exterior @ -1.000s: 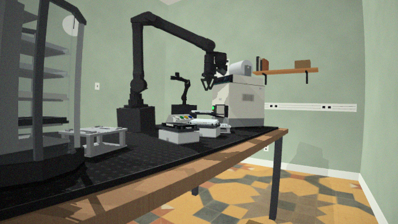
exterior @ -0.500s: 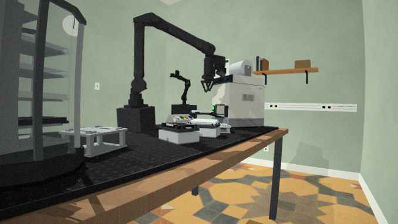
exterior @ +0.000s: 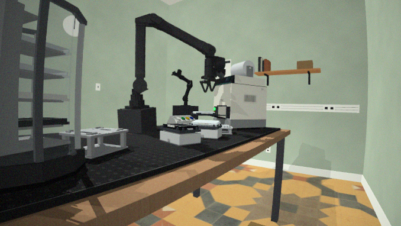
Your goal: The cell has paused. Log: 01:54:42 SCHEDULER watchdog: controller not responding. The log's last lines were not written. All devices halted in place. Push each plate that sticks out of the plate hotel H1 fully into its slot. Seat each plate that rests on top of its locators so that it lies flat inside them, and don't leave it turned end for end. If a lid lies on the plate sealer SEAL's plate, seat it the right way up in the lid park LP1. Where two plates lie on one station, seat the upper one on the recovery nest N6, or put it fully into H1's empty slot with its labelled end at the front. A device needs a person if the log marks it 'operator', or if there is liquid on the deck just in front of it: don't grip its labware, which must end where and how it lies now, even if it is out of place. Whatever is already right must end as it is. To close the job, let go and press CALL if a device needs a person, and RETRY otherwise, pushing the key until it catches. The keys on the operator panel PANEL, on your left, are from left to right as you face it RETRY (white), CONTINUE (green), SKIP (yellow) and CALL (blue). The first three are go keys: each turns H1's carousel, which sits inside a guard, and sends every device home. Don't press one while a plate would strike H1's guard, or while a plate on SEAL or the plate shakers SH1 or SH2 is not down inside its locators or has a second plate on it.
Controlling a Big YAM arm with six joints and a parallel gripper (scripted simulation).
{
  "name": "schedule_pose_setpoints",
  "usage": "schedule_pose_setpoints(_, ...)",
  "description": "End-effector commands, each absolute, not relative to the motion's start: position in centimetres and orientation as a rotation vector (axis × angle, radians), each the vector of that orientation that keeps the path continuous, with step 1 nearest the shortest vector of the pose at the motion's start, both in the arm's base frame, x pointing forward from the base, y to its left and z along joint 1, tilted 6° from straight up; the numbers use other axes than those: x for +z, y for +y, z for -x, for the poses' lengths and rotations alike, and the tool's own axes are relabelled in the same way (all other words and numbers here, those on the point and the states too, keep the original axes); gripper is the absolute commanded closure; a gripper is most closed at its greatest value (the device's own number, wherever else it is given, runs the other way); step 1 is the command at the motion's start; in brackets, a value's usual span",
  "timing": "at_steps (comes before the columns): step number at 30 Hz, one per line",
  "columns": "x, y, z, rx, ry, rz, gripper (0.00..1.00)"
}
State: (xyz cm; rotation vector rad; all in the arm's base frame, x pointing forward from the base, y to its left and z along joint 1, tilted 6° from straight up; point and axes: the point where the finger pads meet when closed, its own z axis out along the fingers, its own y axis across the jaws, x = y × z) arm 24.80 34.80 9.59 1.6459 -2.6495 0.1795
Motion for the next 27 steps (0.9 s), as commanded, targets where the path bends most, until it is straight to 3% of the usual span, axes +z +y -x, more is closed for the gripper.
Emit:
schedule_pose_setpoints(1,12.0,36.9,-25.0,0.124,-2.59,-1.847,0.0)
schedule_pose_setpoints(27,10.2,40.9,-18.1,0.127,-2.534,-1.882,0.0)
